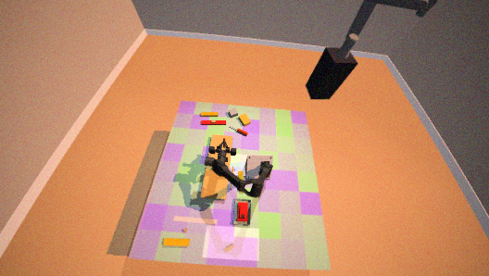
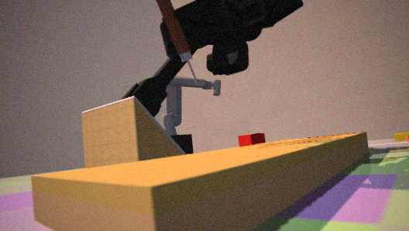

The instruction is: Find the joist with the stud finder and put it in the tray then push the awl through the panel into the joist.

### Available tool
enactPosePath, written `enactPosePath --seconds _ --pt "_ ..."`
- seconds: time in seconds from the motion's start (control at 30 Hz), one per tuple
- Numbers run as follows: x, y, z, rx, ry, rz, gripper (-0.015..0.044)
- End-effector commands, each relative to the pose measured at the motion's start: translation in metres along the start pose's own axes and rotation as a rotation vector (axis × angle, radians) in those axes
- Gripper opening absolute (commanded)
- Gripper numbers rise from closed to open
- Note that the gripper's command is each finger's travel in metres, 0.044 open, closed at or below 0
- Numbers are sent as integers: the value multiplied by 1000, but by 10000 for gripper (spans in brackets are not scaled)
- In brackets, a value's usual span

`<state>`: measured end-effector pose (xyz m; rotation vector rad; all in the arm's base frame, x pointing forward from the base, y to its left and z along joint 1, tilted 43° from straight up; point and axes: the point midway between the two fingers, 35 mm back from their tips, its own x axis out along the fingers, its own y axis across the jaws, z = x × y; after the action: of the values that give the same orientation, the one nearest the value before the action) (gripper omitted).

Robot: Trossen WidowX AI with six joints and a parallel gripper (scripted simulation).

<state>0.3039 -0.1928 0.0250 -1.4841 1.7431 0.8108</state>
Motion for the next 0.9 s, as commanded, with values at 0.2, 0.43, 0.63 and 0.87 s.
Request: enactPosePath --seconds 0.2,0.43,0.63,0.87 --pt "-21 -33 28 6 3 -1 0" --pt "-26 -40 36 4 5 2 0" --pt "-25 -40 43 4 5 2 0" --pt "-23 -40 52 4 4 2 0"
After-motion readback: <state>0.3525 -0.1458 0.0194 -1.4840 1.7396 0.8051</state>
